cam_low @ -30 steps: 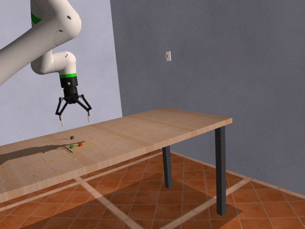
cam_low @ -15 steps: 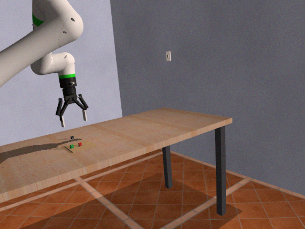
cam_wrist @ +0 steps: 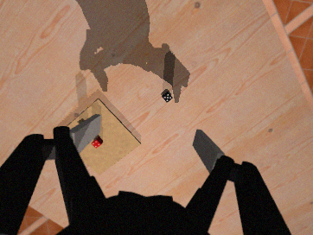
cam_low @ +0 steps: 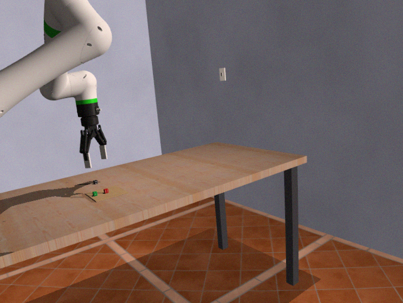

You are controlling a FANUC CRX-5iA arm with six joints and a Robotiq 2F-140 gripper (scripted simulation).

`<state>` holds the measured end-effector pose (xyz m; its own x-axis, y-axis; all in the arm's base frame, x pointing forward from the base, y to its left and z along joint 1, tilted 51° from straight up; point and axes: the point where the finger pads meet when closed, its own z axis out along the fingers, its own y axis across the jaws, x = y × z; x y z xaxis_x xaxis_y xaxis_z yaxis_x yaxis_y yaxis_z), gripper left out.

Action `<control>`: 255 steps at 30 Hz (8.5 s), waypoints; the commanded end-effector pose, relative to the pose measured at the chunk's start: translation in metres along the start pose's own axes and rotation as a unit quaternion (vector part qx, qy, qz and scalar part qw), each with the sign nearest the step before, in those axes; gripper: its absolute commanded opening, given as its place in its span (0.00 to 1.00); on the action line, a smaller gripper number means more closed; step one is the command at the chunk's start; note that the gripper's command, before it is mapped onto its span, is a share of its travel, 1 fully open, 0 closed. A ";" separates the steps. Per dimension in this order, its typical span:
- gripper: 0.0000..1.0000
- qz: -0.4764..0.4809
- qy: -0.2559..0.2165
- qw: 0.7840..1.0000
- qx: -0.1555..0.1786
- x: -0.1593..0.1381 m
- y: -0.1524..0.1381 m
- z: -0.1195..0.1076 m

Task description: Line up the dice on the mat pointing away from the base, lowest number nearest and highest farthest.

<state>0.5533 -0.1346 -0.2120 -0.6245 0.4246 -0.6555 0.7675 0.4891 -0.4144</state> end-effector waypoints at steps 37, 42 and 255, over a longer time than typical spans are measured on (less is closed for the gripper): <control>0.19 -0.426 0.007 0.904 0.005 0.040 0.032 0.007; 0.19 -0.426 0.007 0.904 0.005 0.040 0.032 0.007; 0.07 -0.422 0.007 0.907 0.005 0.042 0.031 0.081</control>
<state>0.5628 -0.1638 -0.3035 -0.9917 -0.0872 -0.0944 0.0174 0.6367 -0.7709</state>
